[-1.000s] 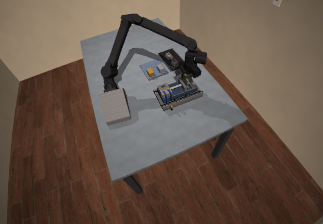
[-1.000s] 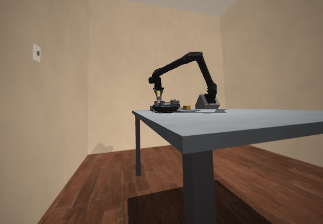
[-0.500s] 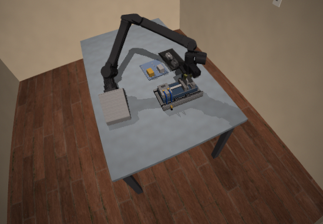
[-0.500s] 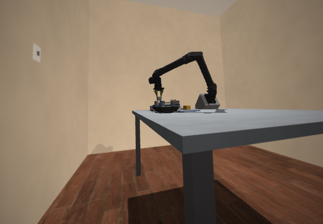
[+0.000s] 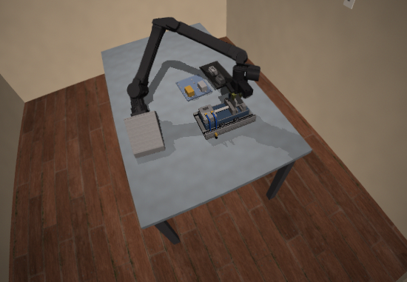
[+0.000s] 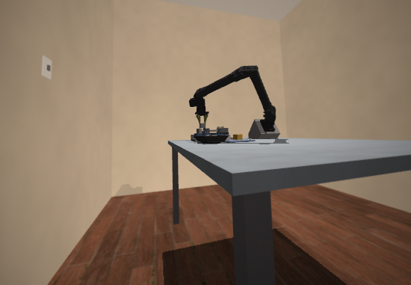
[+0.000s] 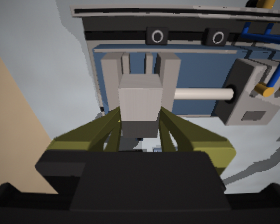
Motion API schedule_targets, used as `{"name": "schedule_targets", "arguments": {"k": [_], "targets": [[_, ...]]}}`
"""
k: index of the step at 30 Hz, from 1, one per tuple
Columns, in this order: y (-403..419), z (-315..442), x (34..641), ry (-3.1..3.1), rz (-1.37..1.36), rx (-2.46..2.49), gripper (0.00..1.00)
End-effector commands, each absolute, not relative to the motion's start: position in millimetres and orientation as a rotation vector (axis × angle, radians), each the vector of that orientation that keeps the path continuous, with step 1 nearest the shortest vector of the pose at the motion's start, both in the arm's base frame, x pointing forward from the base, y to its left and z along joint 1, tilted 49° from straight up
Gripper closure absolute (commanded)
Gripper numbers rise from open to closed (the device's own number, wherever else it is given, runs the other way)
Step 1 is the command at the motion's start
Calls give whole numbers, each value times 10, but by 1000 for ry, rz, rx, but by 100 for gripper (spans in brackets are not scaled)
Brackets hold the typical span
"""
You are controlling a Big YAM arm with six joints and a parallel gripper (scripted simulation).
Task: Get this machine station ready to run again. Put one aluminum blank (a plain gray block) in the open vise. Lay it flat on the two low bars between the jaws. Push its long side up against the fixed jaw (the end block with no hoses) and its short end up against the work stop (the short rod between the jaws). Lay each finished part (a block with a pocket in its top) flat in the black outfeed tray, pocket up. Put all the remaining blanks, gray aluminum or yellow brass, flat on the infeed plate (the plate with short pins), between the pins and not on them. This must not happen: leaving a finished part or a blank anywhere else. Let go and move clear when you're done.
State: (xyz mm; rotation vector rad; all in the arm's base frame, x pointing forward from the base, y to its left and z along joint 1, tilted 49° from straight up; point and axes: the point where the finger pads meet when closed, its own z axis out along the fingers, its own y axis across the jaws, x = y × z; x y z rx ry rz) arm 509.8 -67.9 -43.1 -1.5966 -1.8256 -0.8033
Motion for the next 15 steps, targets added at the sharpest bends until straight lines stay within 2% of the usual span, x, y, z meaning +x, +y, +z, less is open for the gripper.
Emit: {"name": "schedule_targets", "arguments": {"k": [1,15], "targets": [[-639,-310,5156,-1853,-819,-1595,100],[-660,-285,5208,-1864,-827,-1596,100]]}}
